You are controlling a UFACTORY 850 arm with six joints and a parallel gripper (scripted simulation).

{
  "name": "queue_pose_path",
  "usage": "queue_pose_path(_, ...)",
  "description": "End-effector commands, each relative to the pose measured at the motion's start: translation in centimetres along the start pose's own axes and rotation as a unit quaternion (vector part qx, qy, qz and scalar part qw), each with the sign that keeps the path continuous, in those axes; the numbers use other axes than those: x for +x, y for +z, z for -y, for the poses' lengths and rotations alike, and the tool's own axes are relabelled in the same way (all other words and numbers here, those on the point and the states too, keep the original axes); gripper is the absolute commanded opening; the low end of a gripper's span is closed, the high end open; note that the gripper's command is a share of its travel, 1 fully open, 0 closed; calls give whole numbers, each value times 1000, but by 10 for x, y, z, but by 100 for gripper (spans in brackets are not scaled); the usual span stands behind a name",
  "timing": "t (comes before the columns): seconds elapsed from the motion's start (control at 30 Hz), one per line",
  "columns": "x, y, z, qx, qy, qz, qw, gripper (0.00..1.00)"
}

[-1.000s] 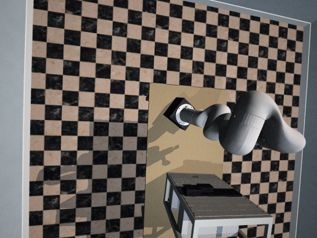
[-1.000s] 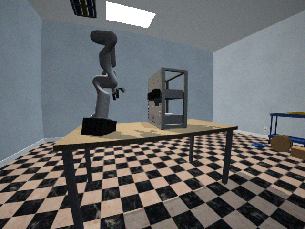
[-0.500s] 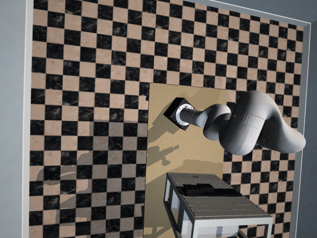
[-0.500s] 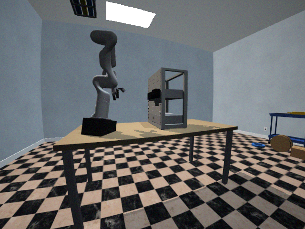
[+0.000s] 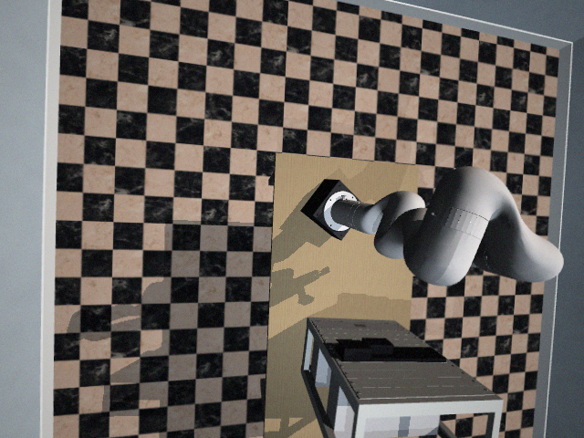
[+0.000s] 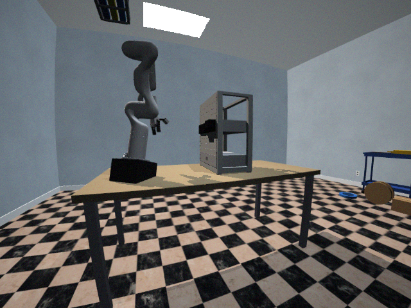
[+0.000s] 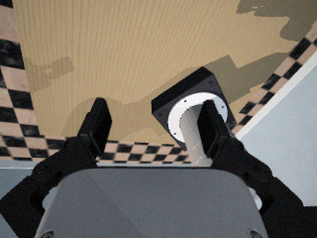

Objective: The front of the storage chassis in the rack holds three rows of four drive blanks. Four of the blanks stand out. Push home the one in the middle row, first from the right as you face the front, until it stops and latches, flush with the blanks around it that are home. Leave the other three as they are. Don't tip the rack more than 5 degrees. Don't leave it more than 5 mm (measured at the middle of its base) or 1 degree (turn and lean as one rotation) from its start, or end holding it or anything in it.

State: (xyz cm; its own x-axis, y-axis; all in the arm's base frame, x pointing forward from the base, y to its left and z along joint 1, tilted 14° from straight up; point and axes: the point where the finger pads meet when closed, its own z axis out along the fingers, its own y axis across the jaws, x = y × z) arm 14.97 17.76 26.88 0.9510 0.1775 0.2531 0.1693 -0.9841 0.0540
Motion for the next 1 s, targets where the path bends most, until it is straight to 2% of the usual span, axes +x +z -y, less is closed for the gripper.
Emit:
queue_pose_path(0.0,1,0,-1,-2,-3,-1,1000,100)
queue_pose_path(0.6,5,6,-16,-34,-42,-2,999,100)
queue_pose_path(0.97,13,14,-40,-83,-103,0,991,100)
